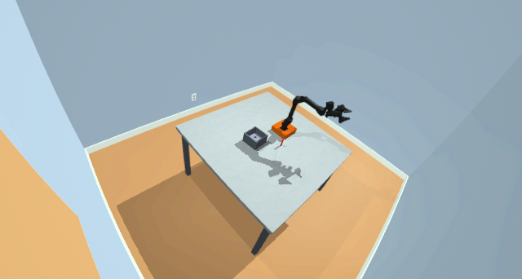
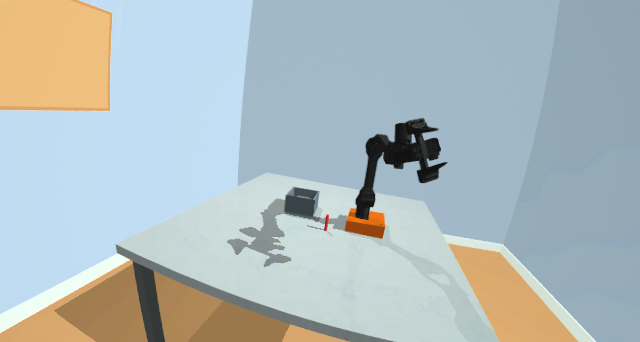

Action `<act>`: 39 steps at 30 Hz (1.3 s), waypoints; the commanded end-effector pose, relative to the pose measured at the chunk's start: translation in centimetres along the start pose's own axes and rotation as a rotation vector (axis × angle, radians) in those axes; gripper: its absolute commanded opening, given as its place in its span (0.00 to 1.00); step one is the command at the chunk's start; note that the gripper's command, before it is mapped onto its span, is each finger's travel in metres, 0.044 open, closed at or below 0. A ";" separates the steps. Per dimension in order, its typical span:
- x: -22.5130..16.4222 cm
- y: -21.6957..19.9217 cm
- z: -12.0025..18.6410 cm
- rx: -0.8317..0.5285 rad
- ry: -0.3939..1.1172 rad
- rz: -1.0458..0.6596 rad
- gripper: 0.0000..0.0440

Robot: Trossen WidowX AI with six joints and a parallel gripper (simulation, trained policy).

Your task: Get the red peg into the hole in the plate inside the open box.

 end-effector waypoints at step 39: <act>-21.7 -8.2 22.2 -0.311 0.972 -1.032 1.00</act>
Point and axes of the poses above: the point midway between the two fingers, 35 mm back from their tips, its own z axis back along the fingers, its own y axis across the jaws, x = y × z, the point moved 5 cm from there along z, back along the fingers
